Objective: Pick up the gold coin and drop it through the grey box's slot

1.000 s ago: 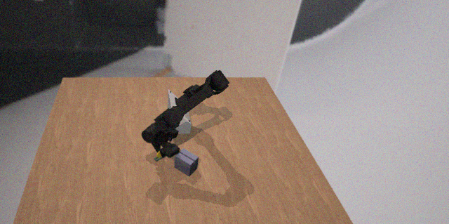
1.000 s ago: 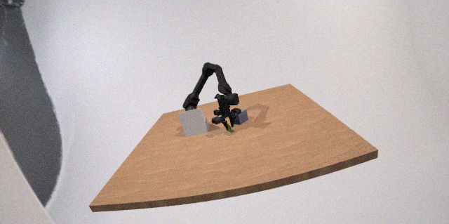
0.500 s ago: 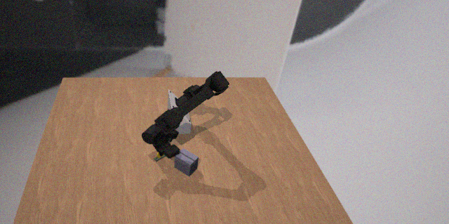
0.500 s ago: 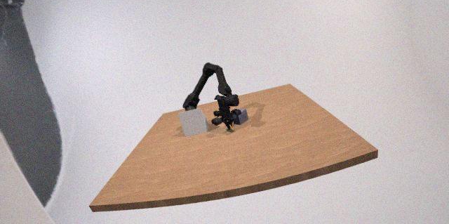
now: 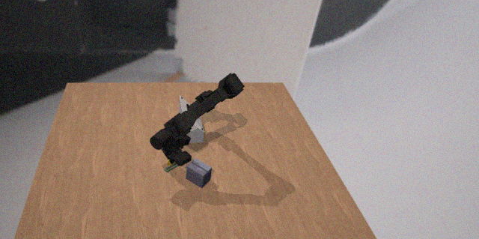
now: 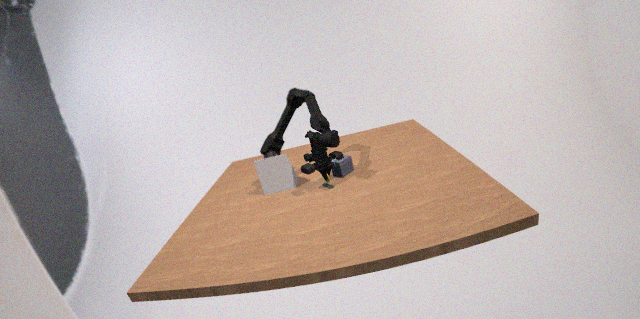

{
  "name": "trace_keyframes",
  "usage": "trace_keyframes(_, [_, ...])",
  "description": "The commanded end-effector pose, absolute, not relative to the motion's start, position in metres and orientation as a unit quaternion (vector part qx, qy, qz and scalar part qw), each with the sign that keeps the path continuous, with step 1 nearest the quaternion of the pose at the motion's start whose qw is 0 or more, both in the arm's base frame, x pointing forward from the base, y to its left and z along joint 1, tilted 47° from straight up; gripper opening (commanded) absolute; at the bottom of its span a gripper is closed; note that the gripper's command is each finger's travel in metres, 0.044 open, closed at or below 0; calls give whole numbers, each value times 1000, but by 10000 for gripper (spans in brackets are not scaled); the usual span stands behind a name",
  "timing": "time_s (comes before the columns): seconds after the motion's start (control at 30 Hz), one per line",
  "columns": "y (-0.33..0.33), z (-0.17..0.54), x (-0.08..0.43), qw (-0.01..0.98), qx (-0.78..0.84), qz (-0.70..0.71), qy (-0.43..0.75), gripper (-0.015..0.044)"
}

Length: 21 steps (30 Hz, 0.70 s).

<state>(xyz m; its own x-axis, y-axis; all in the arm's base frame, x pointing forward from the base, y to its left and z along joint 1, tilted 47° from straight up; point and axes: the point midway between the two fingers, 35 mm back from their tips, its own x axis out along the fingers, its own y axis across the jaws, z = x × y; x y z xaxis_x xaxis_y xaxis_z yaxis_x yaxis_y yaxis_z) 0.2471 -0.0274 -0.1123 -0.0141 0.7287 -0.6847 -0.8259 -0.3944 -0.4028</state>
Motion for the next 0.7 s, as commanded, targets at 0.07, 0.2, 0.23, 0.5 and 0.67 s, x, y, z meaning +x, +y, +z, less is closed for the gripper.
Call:
trace_keyframes(0.07, [-39, -104, 249, 544, -443, 711, 55, 0])
trace_keyframes(0.2, [-46, -97, 249, 544, -443, 710, 56, 0])
trace_keyframes(0.23, [-48, -95, 249, 544, -443, 710, 56, 0])
trace_keyframes(0.5, [-62, -82, 249, 544, -443, 711, 56, 0])
trace_keyframes(0.67, [-71, -72, 248, 544, -443, 711, 56, 0])
